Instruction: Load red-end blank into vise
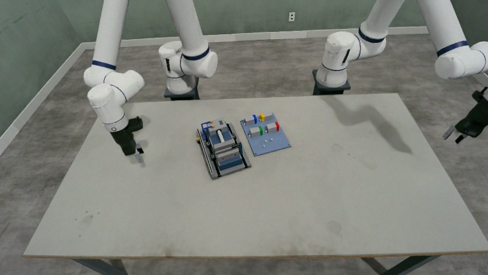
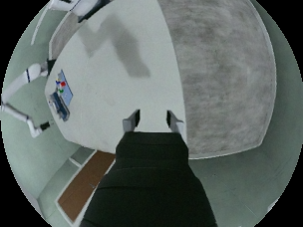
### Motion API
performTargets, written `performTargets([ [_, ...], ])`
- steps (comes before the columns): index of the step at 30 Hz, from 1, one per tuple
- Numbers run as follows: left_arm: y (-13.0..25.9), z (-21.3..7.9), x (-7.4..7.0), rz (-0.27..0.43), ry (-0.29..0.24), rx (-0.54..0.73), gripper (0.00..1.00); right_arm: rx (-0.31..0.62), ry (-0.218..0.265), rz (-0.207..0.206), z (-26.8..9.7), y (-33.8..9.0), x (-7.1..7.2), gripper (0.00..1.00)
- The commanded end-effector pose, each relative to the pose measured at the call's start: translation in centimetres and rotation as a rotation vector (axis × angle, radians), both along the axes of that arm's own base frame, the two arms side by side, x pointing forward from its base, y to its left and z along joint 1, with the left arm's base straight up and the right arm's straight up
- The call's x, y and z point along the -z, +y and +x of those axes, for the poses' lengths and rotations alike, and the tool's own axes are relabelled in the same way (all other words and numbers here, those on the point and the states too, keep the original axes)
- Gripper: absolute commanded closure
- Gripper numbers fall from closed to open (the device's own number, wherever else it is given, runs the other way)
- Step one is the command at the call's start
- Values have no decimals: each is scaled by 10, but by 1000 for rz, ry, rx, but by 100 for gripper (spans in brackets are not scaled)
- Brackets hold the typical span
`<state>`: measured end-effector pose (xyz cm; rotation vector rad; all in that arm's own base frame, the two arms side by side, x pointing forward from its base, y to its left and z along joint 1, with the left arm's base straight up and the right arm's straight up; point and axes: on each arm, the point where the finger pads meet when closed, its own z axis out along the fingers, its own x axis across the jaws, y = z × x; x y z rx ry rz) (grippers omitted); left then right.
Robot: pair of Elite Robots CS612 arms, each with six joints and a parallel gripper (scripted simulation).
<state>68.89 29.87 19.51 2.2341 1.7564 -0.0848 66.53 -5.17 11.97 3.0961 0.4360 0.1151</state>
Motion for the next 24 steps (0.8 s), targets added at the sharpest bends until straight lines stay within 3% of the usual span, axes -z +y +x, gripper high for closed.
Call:
performTargets([
  [1, 37, -25, 0, 9, 16, -90, 0, 0, -2, -1, 1, 0, -1, 0],
  [7, 82, -62, 1, 19, 40, -214, 0, 0, -2, -1, 1, 0, -1, 0],
  [9, 82, -62, 1, 19, 40, -214, 0, 0, -2, -1, 1, 0, -1, 0],
  [24, 177, -165, 3, 38, 98, -513, 0, 0, -2, -1, 1, 0, -1, 0],
])
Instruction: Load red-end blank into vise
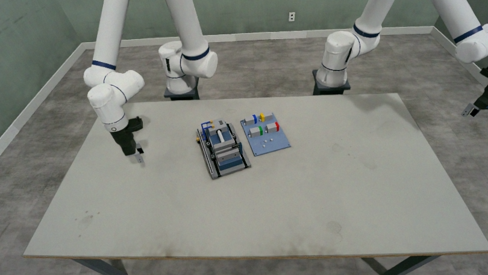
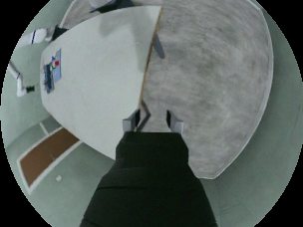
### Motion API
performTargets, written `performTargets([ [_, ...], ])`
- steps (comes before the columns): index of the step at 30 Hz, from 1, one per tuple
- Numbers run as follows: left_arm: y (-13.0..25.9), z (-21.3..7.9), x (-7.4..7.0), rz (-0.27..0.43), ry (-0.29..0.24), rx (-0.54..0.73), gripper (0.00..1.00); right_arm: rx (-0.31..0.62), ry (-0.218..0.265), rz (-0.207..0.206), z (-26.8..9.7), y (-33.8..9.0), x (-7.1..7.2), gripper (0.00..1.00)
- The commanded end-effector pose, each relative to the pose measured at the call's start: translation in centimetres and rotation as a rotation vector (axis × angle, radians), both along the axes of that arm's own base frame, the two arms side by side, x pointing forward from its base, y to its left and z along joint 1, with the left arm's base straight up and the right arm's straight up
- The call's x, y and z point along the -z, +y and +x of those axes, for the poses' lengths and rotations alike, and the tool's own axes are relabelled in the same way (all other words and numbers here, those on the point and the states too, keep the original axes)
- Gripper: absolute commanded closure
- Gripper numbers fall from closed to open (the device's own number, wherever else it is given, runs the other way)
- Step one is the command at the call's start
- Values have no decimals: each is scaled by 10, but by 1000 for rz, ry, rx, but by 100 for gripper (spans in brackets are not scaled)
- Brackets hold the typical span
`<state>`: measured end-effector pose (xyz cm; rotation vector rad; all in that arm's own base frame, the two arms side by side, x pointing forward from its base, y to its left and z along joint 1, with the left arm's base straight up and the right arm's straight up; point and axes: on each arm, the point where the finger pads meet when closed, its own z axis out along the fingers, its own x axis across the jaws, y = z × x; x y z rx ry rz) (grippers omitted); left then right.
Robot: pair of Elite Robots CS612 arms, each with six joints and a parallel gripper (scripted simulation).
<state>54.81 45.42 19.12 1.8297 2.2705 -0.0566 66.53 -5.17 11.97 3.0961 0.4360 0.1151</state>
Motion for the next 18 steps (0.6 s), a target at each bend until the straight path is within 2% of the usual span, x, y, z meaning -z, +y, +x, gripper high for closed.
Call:
performTargets([
  [1, 21, -24, -1, 5, 11, -68, 0, 0, -2, -1, 1, 0, -1, 0],
  [2, 21, -24, -1, 5, 11, -68, 0, 0, -2, -1, 1, 0, -1, 0],
  [17, 88, -131, 2, 19, 63, -346, 0, 0, -2, -1, 1, 0, -1, 0],
  [18, 88, -131, 2, 19, 63, -346, 0, 0, -2, -1, 1, 0, -1, 0],
])
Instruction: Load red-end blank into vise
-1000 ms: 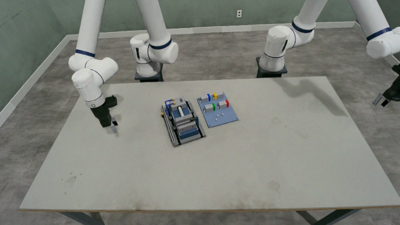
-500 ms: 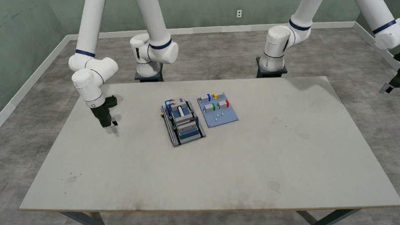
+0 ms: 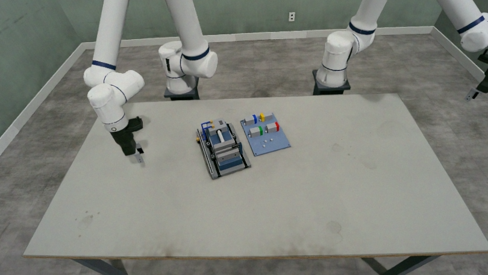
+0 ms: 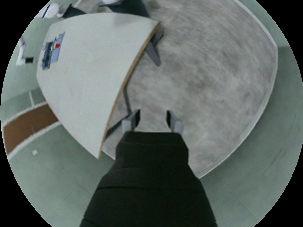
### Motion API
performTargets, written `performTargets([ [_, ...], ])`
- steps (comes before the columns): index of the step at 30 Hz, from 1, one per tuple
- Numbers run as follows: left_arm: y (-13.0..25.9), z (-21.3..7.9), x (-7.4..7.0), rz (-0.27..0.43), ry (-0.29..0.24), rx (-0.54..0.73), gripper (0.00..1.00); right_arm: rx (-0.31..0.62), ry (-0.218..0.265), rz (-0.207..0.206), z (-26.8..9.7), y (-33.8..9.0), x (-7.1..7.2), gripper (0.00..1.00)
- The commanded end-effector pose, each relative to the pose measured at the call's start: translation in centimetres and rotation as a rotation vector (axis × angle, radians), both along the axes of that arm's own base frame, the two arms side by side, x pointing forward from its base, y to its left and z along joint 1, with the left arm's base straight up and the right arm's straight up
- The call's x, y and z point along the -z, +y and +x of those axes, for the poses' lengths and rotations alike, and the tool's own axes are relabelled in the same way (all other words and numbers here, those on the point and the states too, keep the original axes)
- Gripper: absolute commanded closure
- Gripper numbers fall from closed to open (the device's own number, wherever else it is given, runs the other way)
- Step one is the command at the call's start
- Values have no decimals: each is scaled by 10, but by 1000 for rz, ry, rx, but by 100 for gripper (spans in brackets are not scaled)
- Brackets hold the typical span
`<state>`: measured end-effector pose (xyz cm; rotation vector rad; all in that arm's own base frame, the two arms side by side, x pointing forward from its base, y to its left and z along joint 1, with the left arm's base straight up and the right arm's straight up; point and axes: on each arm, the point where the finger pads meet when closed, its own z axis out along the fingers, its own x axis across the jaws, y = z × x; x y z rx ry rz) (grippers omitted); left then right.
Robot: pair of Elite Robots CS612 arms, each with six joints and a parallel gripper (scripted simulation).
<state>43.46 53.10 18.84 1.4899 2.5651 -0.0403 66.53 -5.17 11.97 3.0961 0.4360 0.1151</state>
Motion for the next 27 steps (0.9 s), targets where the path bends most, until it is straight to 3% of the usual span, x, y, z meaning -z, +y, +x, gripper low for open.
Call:
performTargets([
  [1, 11, -18, -1, 3, 7, -45, 0, 0, -2, -1, 1, 0, -1, 0],
  [16, 53, -120, 2, 13, 52, -296, 0, 0, -2, -1, 1, 0, -1, 0],
  [18, 53, -120, 2, 13, 52, -296, 0, 0, -2, -1, 1, 0, -1, 0],
  [27, 68, -176, 4, 17, 76, -431, 0, 0, -2, -1, 1, 0, -1, 0],
])
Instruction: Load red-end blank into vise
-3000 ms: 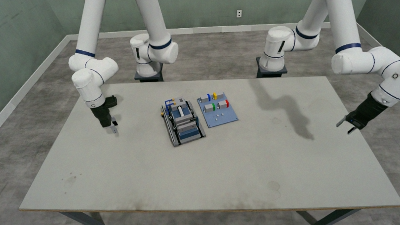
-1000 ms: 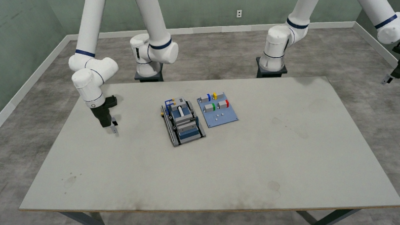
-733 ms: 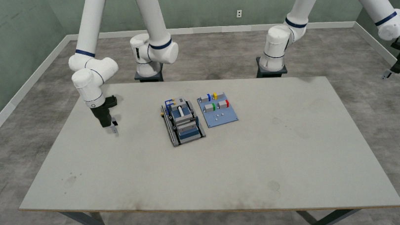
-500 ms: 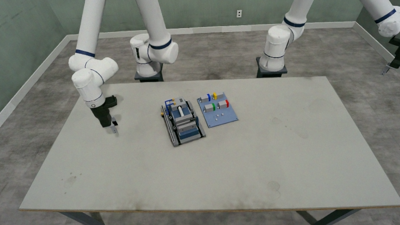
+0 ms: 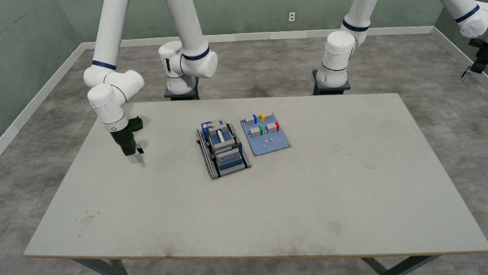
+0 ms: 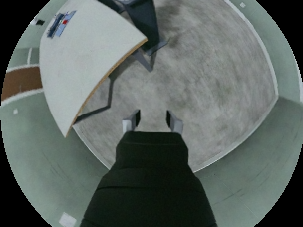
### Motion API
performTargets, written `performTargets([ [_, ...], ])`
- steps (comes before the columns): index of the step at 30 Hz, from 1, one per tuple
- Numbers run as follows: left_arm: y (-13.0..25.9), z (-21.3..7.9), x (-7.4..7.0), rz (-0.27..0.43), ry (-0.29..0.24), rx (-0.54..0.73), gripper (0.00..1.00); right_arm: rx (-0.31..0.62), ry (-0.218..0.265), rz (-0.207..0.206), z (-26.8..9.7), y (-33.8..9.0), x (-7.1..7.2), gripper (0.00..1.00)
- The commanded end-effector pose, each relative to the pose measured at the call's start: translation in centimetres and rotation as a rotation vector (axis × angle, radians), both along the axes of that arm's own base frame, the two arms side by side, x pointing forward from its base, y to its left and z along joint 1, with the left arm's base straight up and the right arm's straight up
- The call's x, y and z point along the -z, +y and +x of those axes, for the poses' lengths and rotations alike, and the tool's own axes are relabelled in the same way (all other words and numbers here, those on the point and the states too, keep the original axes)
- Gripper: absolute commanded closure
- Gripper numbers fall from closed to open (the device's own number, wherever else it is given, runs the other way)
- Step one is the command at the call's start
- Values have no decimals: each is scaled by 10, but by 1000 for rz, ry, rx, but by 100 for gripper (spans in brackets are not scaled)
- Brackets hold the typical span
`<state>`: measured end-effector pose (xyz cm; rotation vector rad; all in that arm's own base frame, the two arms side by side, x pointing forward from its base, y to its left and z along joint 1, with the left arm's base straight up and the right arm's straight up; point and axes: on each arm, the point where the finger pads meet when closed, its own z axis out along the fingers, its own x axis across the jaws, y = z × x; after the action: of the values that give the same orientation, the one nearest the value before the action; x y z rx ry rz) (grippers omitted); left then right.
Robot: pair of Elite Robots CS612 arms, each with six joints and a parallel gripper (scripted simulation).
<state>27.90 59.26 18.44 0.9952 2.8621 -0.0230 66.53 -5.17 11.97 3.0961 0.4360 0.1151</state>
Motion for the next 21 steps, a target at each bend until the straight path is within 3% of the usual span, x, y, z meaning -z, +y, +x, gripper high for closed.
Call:
performTargets([
  [1, 7, -27, 0, 3, 10, -64, 0, 0, -2, -1, 1, 0, -1, 0],
  [21, 20, -122, 3, 9, 49, -291, 0, 0, -2, -1, 1, 0, -1, 0],
])
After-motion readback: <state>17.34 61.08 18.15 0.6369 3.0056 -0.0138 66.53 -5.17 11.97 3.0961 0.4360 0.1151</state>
